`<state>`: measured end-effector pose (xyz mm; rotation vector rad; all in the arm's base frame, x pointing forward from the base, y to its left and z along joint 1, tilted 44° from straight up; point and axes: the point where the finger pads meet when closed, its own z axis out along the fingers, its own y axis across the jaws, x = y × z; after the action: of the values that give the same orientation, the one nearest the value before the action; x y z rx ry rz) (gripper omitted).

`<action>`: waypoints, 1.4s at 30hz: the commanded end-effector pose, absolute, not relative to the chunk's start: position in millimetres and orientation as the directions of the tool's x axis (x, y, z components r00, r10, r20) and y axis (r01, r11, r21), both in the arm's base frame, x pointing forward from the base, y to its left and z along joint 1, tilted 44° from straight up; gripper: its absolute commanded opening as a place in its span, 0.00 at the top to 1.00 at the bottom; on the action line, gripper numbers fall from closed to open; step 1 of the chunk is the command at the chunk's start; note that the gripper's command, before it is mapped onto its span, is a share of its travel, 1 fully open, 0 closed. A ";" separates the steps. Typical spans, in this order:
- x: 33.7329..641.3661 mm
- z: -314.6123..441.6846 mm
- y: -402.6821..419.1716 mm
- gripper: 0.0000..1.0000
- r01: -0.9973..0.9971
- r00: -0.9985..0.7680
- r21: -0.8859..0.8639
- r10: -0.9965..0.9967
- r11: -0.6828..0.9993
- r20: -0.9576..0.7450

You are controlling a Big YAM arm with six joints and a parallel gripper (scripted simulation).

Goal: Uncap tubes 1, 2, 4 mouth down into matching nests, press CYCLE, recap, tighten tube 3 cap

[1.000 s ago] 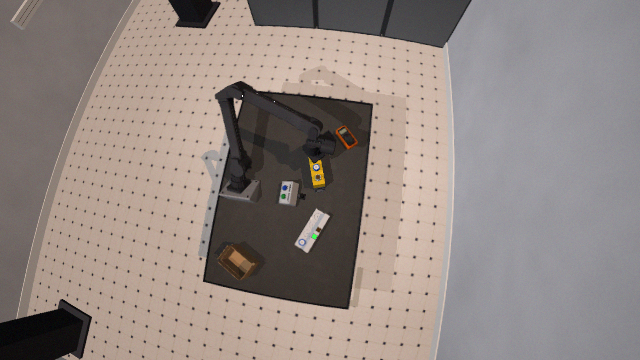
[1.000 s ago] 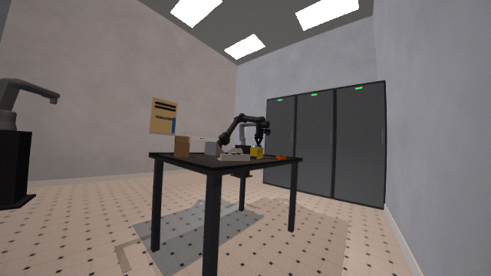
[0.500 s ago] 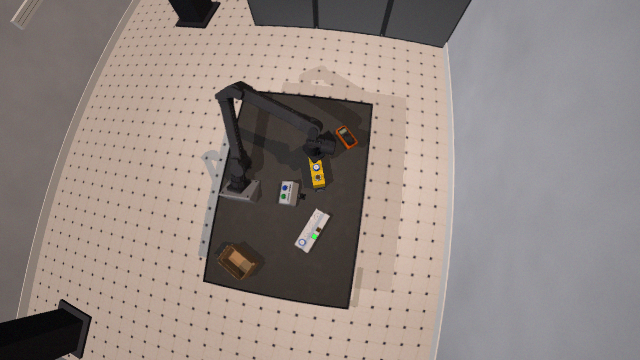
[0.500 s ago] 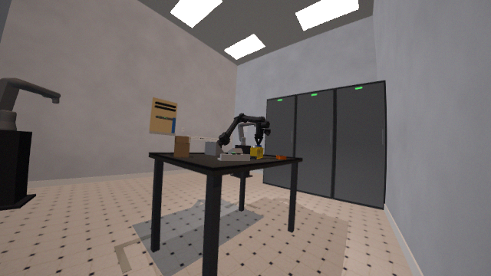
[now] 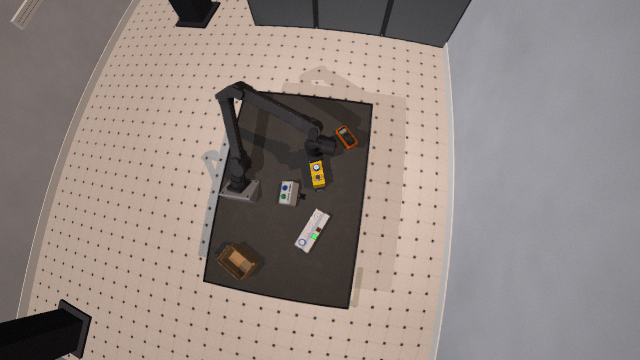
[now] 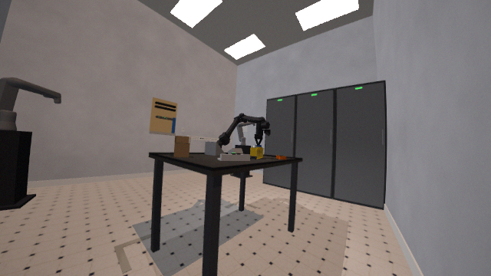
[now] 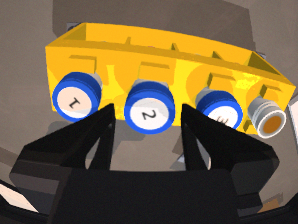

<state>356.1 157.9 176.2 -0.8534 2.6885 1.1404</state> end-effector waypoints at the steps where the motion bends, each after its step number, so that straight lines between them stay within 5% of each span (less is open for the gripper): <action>1: 355.6 169.5 167.9 0.51 -0.421 -0.898 0.664 -0.386 0.618 -0.211; 24: 358.6 167.1 170.8 0.51 -0.422 -0.898 0.664 -0.386 0.618 -0.212; 25: 358.6 167.1 170.8 1.00 -0.422 -0.898 0.664 -0.386 0.618 -0.212; 42: 358.1 166.5 170.8 1.00 -0.329 -0.936 0.682 -0.322 0.653 -0.143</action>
<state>357.0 162.2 171.2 -0.6167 2.8064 1.1679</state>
